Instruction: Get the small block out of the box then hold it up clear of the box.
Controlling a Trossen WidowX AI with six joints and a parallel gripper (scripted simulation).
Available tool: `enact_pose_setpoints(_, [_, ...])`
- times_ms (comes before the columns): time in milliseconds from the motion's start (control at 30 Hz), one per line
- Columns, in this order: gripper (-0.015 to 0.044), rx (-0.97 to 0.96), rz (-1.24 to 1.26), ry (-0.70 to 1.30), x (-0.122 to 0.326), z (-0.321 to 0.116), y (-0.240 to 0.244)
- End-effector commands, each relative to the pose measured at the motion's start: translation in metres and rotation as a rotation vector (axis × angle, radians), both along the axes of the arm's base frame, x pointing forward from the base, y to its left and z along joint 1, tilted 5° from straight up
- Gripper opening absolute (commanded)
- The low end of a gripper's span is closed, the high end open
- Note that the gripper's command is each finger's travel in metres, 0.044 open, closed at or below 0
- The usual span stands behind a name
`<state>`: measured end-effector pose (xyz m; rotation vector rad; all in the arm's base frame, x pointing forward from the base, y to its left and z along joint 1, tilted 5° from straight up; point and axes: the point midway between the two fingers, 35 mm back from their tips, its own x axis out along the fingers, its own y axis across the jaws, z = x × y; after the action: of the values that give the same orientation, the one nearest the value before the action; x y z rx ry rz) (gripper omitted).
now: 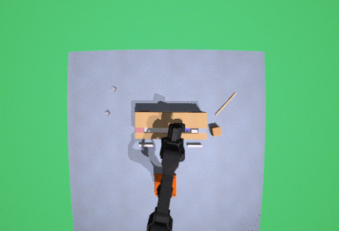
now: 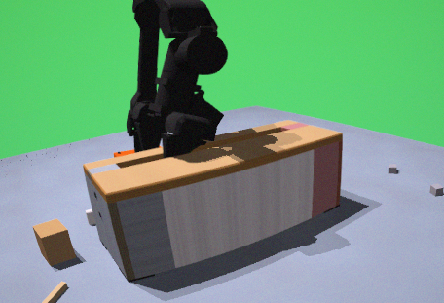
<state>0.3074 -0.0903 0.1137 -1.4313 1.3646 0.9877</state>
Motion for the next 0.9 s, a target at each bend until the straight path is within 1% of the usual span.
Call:
enact_pose_setpoints(0, [0.0400,-0.002,0.001,-0.001,0.001,0.000,-0.005])
enact_pose_setpoints(867, [0.0400,-0.004,0.001,-0.001,0.000,-0.001,-0.028])
